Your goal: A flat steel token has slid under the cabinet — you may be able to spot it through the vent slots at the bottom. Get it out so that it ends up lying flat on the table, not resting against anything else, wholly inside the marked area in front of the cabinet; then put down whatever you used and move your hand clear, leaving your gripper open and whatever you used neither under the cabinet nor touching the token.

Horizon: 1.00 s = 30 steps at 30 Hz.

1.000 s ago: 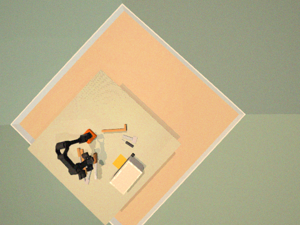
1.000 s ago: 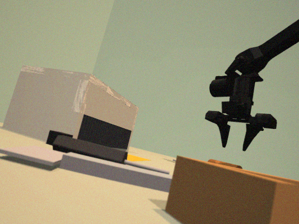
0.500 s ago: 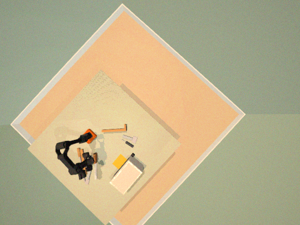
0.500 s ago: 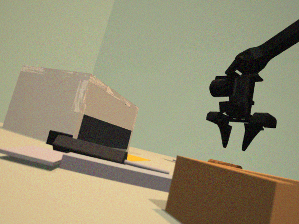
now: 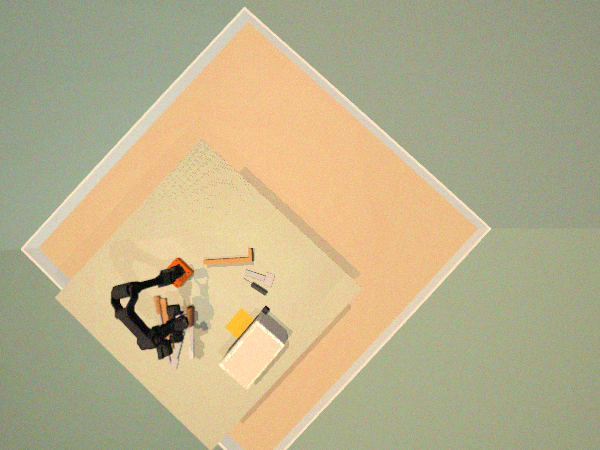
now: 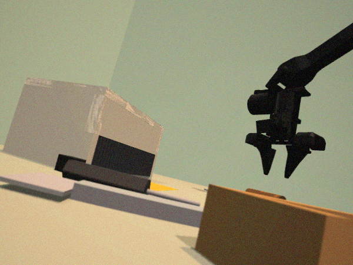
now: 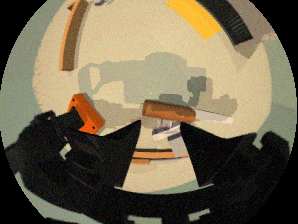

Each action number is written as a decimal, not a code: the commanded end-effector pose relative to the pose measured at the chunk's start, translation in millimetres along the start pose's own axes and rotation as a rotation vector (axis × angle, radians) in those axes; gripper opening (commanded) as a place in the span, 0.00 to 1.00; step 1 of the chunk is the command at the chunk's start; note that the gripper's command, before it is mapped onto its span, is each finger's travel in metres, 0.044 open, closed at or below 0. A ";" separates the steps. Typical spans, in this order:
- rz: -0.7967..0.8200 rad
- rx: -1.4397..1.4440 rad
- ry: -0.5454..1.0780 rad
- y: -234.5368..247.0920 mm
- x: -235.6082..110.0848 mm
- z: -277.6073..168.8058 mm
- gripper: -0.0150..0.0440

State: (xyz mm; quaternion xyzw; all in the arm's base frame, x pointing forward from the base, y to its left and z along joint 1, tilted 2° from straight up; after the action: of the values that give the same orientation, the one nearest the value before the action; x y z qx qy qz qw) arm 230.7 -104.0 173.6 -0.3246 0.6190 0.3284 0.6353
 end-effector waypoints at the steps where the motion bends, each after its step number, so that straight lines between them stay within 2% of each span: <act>1: 0.001 0.036 0.000 0.0 -0.3 0.0 0.71; 30: 0.000 0.266 0.000 -0.1 -0.3 -0.1 0.71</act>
State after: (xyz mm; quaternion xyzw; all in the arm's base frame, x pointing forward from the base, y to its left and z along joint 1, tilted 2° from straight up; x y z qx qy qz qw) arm 230.7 -104.1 173.6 -0.2470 0.6536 0.2527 0.6693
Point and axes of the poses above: the point midway between the two fingers, 35 mm back from their tips, its own x axis out along the fingers, its own y axis across the jaws, z = x × y, the point moved 9 cm from there along -x, back along the fingers, and after that the axes turned 3 degrees about x, right-handed, at the moved point
